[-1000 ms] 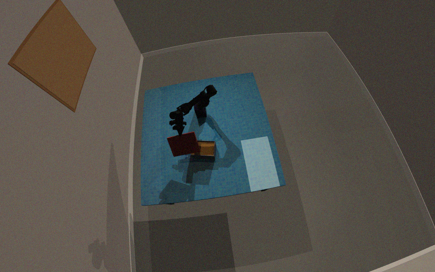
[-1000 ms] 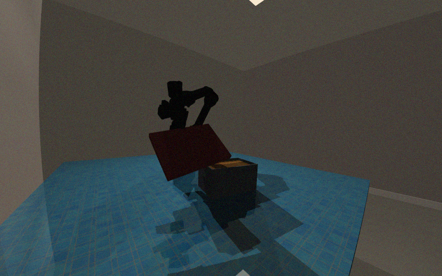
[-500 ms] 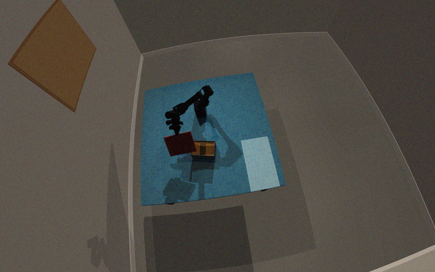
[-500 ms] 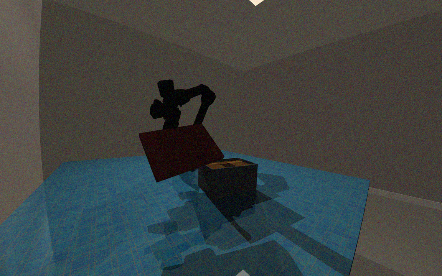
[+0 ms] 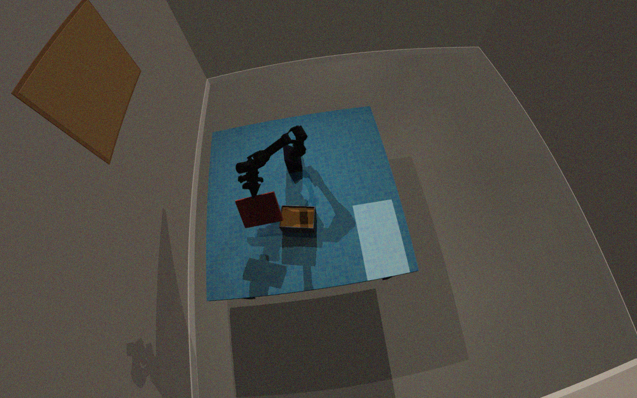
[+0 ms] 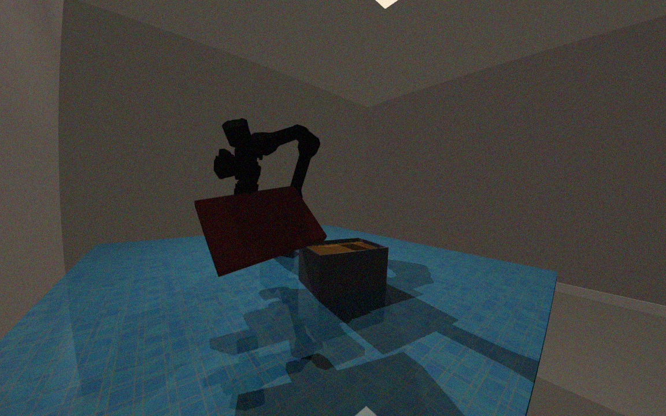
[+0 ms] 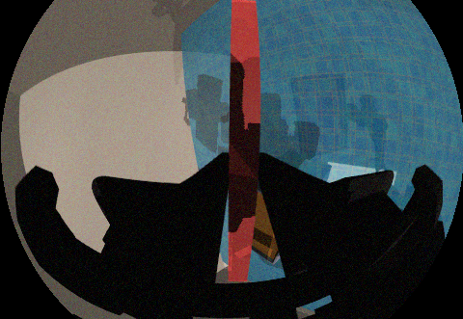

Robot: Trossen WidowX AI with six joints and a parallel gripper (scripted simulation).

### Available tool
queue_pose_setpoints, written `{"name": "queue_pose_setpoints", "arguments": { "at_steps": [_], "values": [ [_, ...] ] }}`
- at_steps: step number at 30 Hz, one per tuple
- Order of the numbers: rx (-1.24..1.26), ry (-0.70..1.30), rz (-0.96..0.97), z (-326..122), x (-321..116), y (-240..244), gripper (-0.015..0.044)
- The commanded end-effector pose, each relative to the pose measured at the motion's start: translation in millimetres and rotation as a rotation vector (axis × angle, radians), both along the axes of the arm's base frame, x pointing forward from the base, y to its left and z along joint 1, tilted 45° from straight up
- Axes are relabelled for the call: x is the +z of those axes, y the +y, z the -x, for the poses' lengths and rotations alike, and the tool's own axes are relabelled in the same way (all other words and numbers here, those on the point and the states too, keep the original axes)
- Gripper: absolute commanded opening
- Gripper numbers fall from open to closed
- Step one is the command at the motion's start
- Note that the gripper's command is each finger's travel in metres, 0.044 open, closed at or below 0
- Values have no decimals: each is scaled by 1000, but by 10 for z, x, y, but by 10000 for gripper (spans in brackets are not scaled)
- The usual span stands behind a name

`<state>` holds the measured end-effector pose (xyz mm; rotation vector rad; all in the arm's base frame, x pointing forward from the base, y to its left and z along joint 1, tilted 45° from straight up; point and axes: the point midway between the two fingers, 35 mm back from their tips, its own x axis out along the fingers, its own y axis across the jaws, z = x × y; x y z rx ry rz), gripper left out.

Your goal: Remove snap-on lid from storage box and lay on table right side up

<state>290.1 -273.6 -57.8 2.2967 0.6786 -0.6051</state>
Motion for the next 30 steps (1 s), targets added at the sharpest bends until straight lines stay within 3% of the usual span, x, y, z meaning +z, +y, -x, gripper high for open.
{"name": "queue_pose_setpoints", "arguments": {
  "at_steps": [1,30],
  "values": [
    [1,-12,6,20,-36,-82,0],
    [1,-11,10,192,-414,-488,0]
  ]
}}
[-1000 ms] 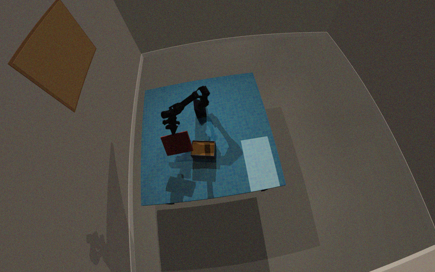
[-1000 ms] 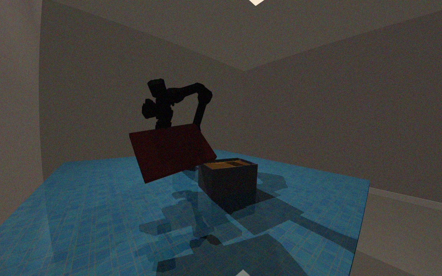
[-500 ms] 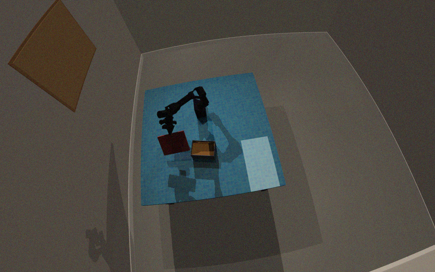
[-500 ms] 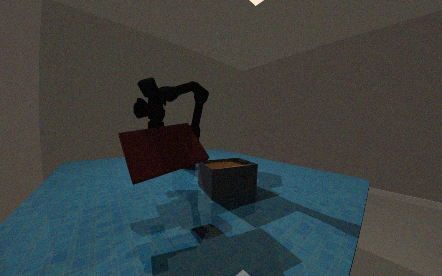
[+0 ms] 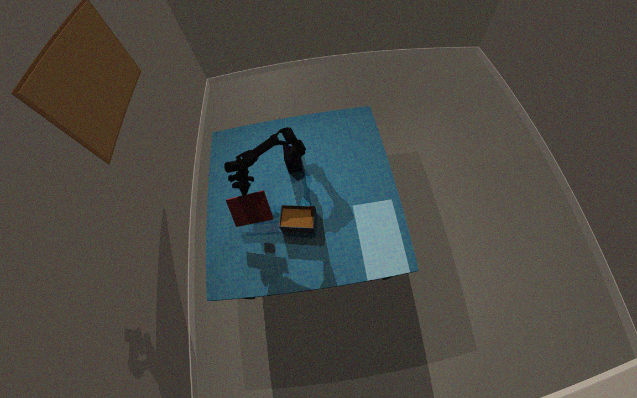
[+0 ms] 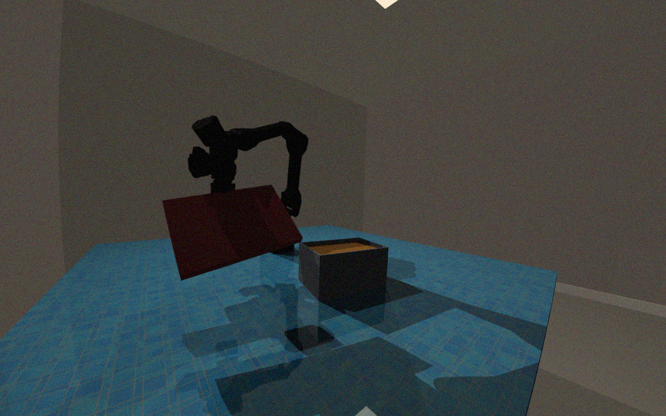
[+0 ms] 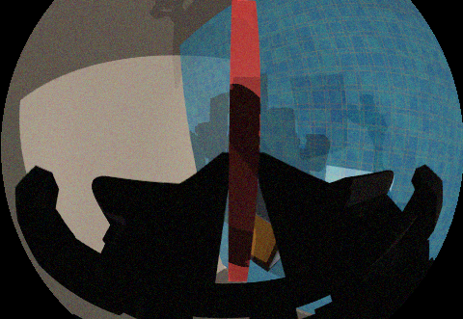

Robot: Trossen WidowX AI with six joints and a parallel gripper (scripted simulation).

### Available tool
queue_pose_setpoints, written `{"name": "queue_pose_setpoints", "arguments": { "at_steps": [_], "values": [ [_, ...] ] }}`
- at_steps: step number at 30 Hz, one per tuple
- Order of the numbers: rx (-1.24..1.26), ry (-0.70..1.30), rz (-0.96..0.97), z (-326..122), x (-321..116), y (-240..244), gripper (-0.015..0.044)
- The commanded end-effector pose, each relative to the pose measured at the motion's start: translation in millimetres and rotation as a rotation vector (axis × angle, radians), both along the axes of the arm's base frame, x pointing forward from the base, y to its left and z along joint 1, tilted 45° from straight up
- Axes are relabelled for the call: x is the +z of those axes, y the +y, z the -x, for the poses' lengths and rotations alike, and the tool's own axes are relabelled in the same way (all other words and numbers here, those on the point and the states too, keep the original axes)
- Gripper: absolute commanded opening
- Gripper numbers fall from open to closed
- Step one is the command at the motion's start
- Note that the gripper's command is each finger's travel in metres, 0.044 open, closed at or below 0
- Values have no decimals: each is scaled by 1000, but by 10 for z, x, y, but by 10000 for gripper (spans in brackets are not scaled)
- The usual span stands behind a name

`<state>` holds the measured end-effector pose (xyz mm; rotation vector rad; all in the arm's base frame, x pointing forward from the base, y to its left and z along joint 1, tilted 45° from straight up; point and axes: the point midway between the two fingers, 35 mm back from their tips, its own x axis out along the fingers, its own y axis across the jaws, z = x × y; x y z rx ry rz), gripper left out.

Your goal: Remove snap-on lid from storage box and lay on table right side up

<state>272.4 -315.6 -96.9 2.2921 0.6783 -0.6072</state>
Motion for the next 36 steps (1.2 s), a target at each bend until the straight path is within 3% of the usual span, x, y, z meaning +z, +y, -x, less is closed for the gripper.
{"name": "queue_pose_setpoints", "arguments": {
  "at_steps": [1,36],
  "values": [
    [1,-12,6,21,-35,-83,0],
    [1,-13,6,32,-249,78,0]
  ]
}}
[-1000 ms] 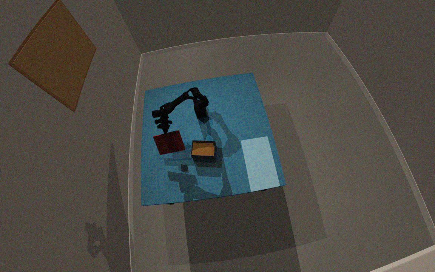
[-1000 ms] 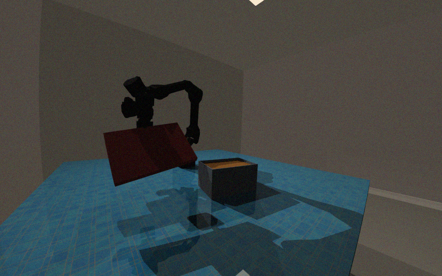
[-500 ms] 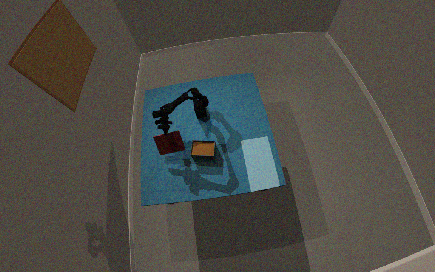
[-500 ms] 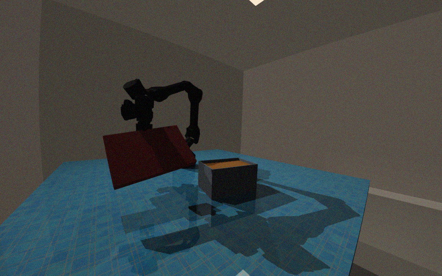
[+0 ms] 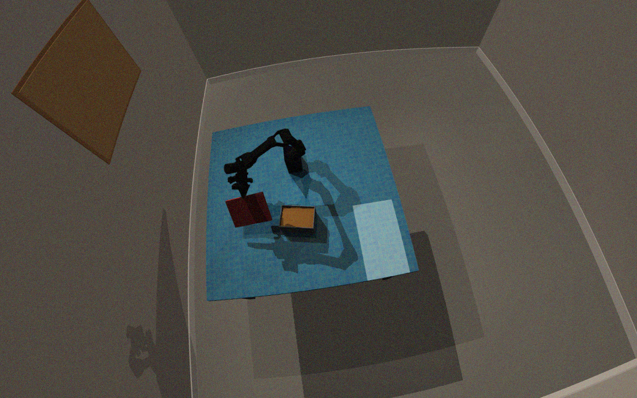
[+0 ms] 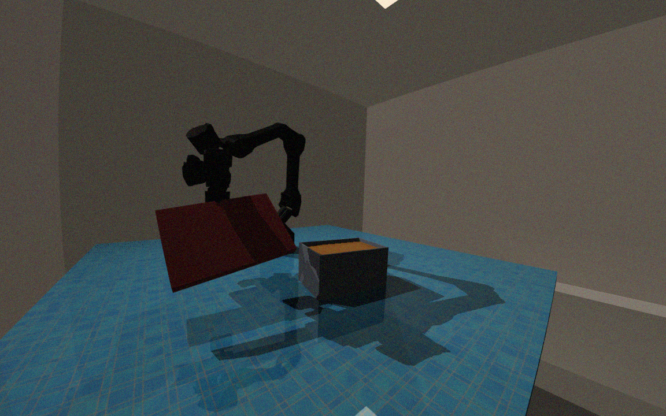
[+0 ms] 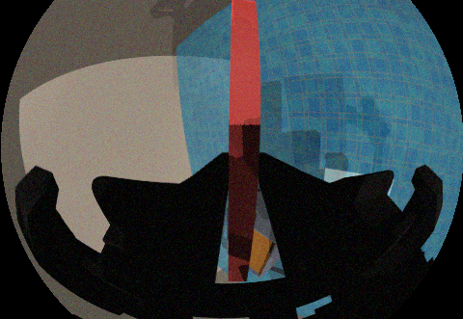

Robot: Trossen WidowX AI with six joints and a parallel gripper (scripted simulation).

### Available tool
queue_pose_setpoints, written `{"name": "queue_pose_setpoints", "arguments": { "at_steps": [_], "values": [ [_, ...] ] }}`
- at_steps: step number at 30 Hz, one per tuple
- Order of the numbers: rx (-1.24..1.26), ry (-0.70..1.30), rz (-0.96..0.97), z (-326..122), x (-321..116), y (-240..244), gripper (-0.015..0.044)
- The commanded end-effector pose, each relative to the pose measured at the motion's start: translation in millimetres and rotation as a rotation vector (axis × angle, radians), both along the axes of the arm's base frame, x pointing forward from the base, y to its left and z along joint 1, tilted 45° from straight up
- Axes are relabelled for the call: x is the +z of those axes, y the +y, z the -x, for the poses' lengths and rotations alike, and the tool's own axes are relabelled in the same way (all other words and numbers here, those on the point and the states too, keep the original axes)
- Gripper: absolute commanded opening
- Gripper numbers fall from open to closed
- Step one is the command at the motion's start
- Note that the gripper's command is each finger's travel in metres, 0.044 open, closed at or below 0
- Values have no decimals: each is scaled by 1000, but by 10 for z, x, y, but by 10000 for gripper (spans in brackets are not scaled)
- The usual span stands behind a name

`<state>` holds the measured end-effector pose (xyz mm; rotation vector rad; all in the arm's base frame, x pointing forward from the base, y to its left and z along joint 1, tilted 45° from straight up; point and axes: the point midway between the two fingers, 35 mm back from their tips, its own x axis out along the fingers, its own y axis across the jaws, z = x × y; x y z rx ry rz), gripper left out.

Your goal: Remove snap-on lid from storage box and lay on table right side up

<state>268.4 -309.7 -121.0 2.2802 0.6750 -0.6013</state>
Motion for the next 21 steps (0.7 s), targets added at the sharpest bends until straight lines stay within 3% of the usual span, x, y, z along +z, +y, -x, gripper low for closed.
{"name": "queue_pose_setpoints", "arguments": {
  "at_steps": [1,21],
  "values": [
    [-4,-7,-6,-8,-15,24,0],
    [-4,-8,-6,-14,-131,135,0]
  ]
}}
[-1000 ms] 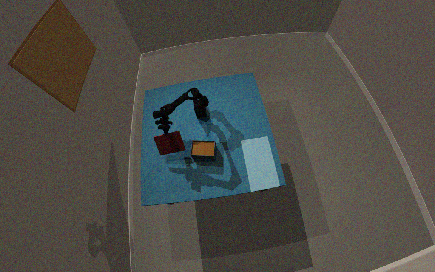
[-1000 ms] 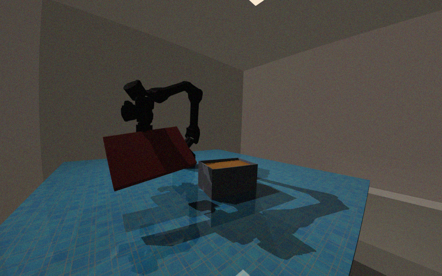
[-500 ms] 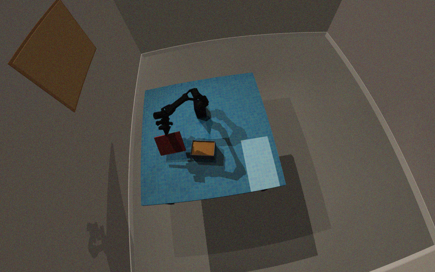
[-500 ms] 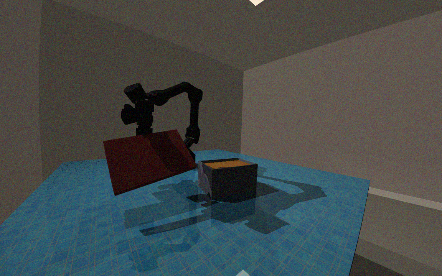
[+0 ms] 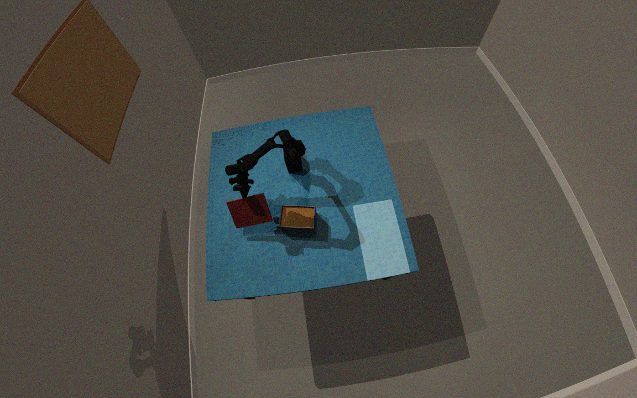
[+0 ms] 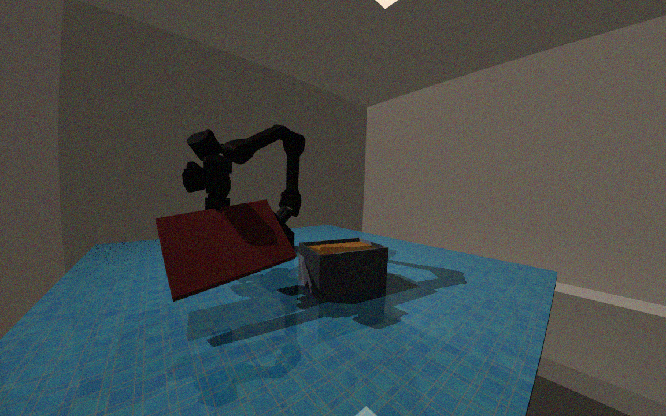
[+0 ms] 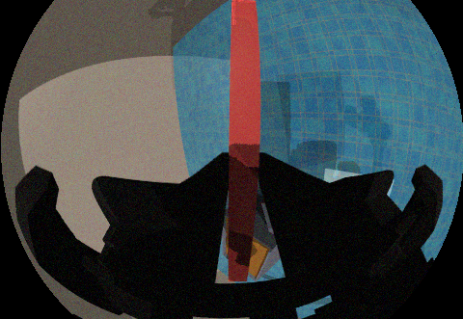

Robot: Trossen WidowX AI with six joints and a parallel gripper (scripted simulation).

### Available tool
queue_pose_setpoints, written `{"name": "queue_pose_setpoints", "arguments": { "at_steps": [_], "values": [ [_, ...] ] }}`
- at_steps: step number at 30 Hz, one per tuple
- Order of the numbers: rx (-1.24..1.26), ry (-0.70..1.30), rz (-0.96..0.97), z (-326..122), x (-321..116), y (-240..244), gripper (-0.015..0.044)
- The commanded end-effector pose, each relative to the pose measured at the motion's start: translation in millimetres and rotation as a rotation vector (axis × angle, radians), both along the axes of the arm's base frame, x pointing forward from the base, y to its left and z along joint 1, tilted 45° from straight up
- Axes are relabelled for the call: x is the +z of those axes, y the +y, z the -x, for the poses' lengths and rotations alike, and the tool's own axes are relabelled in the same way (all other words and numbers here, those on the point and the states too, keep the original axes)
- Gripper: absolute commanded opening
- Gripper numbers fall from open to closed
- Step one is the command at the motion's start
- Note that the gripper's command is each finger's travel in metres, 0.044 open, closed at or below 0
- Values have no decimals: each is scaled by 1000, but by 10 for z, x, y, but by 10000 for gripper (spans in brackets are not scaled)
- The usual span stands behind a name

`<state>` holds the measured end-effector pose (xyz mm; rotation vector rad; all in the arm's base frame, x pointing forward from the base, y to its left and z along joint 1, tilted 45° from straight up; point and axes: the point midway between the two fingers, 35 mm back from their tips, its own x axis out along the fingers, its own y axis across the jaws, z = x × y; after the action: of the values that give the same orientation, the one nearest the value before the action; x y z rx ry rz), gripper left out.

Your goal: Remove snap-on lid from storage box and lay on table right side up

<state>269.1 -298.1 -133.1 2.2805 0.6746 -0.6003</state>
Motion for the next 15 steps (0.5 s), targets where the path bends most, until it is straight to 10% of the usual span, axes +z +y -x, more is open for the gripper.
{"name": "queue_pose_setpoints", "arguments": {
  "at_steps": [1,15],
  "values": [
    [-3,-7,-6,-8,-15,25,0],
    [-3,-7,-6,-11,-97,102,0]
  ]
}}
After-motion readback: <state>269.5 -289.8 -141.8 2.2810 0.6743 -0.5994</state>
